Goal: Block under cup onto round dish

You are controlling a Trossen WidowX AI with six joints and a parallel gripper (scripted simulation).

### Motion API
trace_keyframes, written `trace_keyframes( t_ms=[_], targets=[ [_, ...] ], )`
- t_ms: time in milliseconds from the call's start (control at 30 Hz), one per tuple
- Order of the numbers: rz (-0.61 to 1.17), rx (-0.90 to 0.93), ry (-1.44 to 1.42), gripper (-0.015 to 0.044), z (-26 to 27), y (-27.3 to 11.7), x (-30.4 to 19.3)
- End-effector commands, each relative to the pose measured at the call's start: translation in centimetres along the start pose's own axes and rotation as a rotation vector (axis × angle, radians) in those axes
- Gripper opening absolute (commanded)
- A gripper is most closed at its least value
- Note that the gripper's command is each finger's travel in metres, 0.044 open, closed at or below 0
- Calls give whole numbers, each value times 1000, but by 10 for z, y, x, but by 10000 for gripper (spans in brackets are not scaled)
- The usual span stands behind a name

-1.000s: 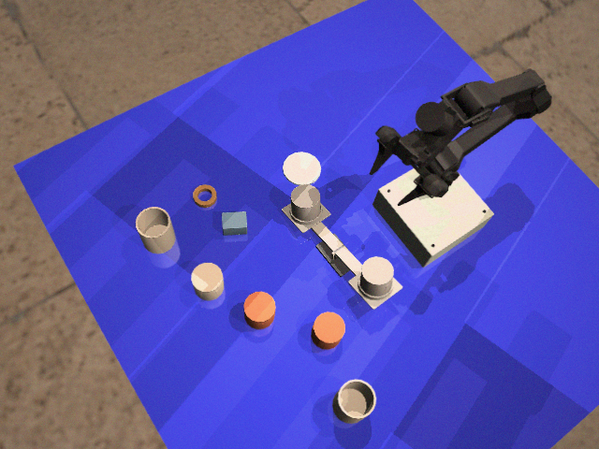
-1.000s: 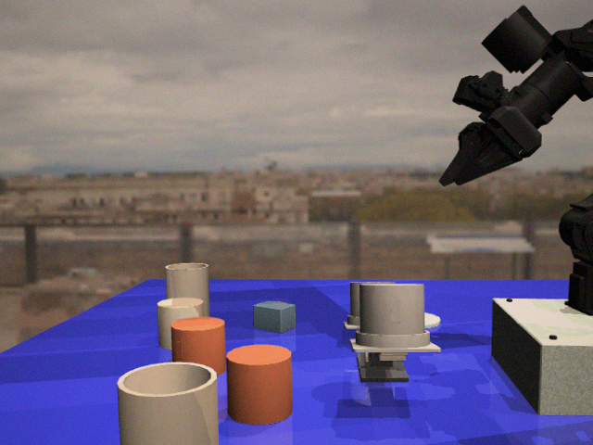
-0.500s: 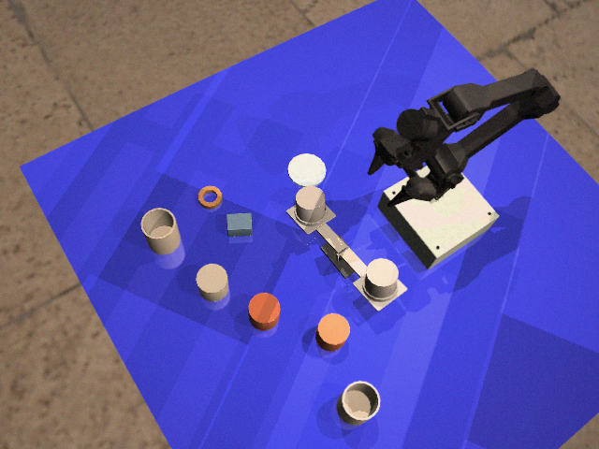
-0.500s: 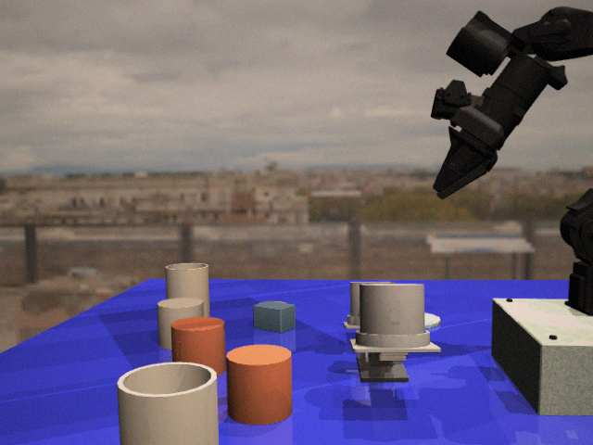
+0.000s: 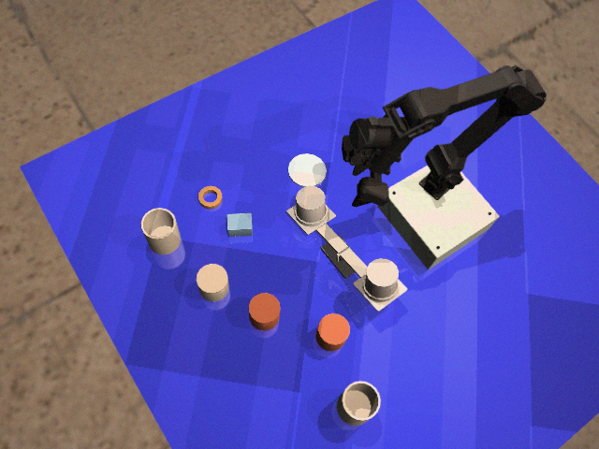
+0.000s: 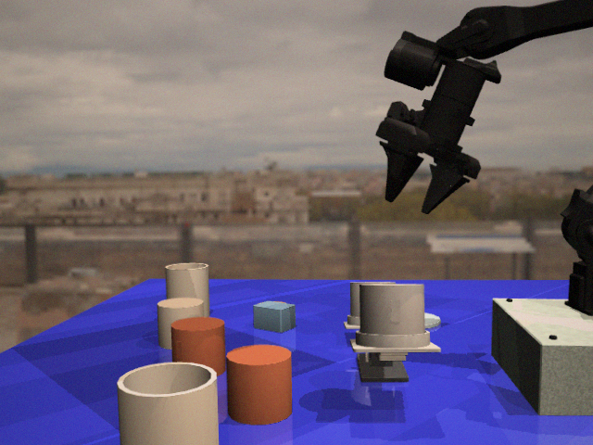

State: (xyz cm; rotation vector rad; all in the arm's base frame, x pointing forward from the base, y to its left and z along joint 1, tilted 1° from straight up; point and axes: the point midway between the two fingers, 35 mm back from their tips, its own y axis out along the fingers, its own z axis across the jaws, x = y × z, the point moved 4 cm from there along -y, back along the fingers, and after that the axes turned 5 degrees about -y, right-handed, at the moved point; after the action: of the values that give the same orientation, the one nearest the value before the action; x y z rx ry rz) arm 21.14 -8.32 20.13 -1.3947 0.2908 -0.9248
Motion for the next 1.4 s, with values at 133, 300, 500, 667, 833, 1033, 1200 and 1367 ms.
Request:
trace_keyframes(
  t_ms=[133, 300, 500, 667, 833, 1033, 1200, 1367],
  targets=[
    [79, -81, 228, 440, -6, 23, 26],
    [129, -141, 382, 440, -13, 43, 42],
    [183, -219, 566, 440, -24, 71, 58],
    [224, -290, 717, 440, -35, 96, 69],
    [242, -327, 792, 440, -42, 109, 74],
    [242, -327, 792, 440, -44, 120, 70],
    [242, -328, 791, 440, -45, 124, 69],
    [244, -328, 790, 440, -47, 131, 66]
  ],
)
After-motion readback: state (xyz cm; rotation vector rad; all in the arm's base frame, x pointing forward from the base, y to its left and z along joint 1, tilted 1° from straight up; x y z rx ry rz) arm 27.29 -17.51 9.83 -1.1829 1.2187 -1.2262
